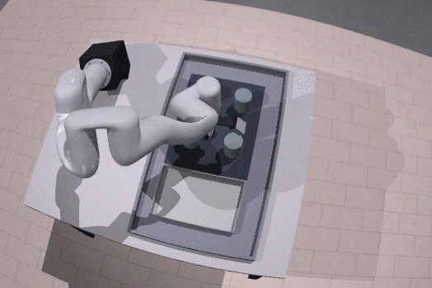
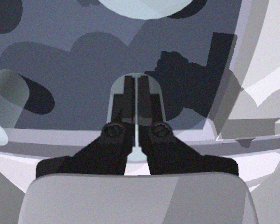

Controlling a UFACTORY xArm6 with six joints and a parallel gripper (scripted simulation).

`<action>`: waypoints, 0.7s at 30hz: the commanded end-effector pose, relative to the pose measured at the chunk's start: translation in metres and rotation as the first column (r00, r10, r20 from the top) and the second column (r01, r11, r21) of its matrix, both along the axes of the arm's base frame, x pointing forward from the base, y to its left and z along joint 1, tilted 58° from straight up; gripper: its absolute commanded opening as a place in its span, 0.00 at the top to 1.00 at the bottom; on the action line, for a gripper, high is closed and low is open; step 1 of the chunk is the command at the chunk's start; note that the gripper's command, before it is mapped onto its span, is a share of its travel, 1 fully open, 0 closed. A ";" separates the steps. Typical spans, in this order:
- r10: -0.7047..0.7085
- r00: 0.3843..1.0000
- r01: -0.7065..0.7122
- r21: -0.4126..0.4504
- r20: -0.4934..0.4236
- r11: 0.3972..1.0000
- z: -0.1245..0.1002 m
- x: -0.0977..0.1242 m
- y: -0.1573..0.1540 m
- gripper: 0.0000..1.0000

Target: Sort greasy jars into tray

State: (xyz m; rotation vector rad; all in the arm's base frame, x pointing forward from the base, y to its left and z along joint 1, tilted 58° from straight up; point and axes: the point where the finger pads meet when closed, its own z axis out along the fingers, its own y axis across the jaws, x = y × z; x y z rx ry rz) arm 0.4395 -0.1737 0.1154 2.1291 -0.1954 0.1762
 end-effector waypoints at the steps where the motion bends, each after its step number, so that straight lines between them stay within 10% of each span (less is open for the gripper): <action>1: 0.002 1.000 -0.002 0.000 0.002 1.000 0.015 0.000 0.023 1.00; 7: 0.002 1.000 -0.002 0.000 0.002 1.000 0.031 -0.002 0.049 1.00; 21: 0.002 1.000 -0.002 0.000 0.002 1.000 -0.050 0.023 0.101 1.00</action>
